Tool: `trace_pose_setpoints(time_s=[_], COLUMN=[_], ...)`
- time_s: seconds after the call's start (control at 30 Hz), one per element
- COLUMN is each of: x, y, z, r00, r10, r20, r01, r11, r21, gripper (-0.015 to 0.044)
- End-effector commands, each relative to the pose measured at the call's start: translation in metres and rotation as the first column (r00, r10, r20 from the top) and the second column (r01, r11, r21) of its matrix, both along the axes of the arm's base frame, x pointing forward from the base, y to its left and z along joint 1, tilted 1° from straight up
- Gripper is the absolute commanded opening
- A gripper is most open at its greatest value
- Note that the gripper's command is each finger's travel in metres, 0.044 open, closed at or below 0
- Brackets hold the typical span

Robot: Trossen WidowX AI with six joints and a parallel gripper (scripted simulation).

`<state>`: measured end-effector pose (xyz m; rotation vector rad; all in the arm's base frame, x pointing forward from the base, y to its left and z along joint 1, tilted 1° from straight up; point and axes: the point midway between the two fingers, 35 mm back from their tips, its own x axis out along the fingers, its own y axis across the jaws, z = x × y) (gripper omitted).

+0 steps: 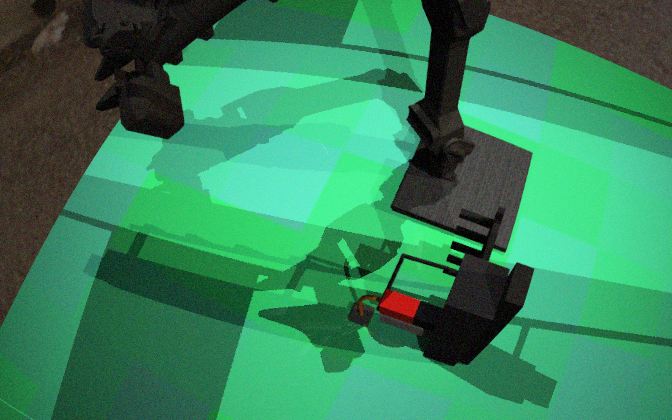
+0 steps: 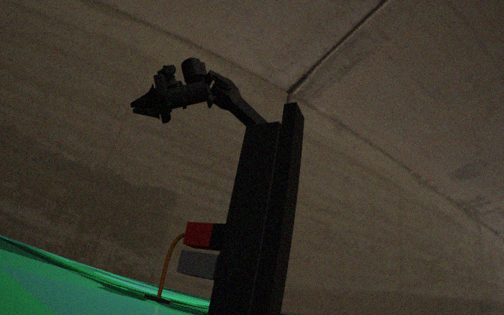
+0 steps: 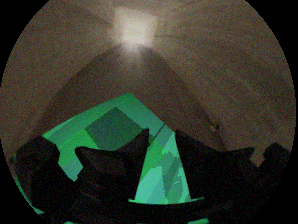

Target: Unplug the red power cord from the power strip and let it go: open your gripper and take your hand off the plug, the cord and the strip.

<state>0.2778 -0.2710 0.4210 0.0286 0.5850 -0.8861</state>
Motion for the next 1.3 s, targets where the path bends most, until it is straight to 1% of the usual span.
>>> trace_pose_setpoints(time_s=[0.0, 0.23, 0.37, 0.5, 0.67, 0.83, 1.27], x=[0.033, 0.055, 0.058, 0.053, 0.037, 0.013, 0.013], y=[0.037, 0.094, 0.13, 0.167, 0.213, 0.25, 0.251], z=[-0.059, -0.128, -0.165, -0.2, -0.239, -0.269, -0.271], r00=[0.999, 0.993, 0.98, 0.948, 0.87, 0.749, 0.742], r10=[-0.02, -0.119, -0.193, -0.272, -0.37, -0.457, -0.461], r20=[0.048, 0.015, -0.056, -0.163, -0.327, -0.479, -0.487], r01=[0.007, 0.09, 0.178, 0.296, 0.468, 0.628, 0.636], r11=[0.962, 0.82, 0.705, 0.574, 0.406, 0.261, 0.255], r21=[0.273, 0.565, 0.687, 0.764, 0.785, 0.733, 0.728], gripper=[0.016, 0.016, 0.016, 0.016, 0.016, 0.016, 0.016])
